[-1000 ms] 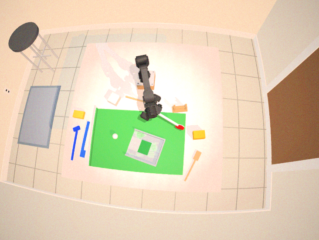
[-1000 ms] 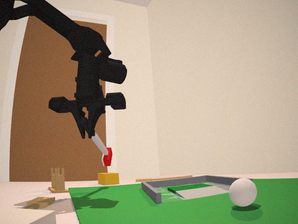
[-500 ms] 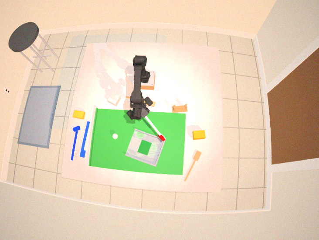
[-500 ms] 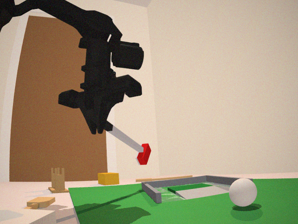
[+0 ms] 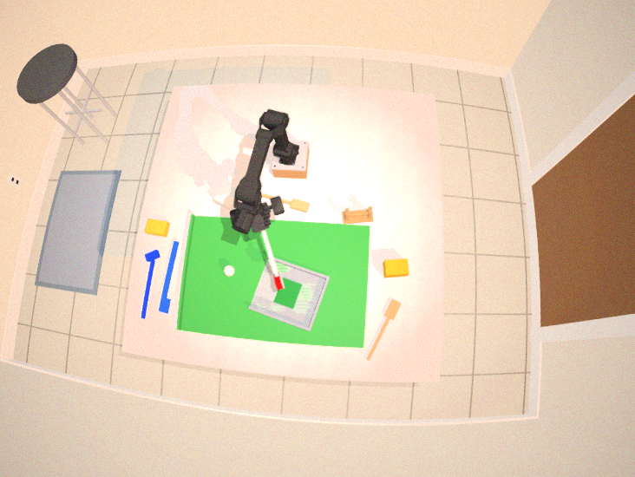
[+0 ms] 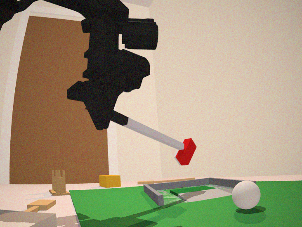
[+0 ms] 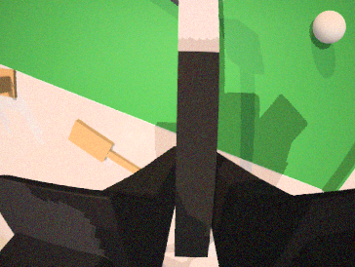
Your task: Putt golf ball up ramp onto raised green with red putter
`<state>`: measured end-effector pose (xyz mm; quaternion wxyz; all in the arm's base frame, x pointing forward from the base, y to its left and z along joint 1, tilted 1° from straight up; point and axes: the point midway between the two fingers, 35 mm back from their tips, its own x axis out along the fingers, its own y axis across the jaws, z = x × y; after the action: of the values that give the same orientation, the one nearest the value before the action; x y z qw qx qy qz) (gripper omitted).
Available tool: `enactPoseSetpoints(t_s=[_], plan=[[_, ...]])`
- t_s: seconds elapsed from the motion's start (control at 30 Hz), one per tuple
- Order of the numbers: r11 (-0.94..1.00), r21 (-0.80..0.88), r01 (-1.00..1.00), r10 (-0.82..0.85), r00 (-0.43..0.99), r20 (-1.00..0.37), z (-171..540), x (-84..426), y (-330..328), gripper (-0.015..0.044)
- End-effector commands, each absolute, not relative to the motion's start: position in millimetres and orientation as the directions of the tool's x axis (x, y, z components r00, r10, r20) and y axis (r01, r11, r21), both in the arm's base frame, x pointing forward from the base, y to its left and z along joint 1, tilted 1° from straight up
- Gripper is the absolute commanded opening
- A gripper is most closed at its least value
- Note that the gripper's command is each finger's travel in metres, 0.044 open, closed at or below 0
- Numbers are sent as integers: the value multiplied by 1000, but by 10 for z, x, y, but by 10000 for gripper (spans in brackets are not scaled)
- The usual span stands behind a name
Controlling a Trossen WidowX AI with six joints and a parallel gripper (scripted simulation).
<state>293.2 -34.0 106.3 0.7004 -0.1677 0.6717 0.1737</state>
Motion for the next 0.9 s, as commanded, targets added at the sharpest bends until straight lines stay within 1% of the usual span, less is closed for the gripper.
enactPoseSetpoints(t_s=[0.0,0.33,0.67,0.87], plan=[[931,-1,-365,14,39,-999,1057,2914,-557,0],[993,-1,-121,3,39,-999,1047,2792,-1056,0],[992,0,124,-5,35,-999,1037,2595,-1507,0],[987,0,158,-5,34,-999,1036,2562,-1564,0]])
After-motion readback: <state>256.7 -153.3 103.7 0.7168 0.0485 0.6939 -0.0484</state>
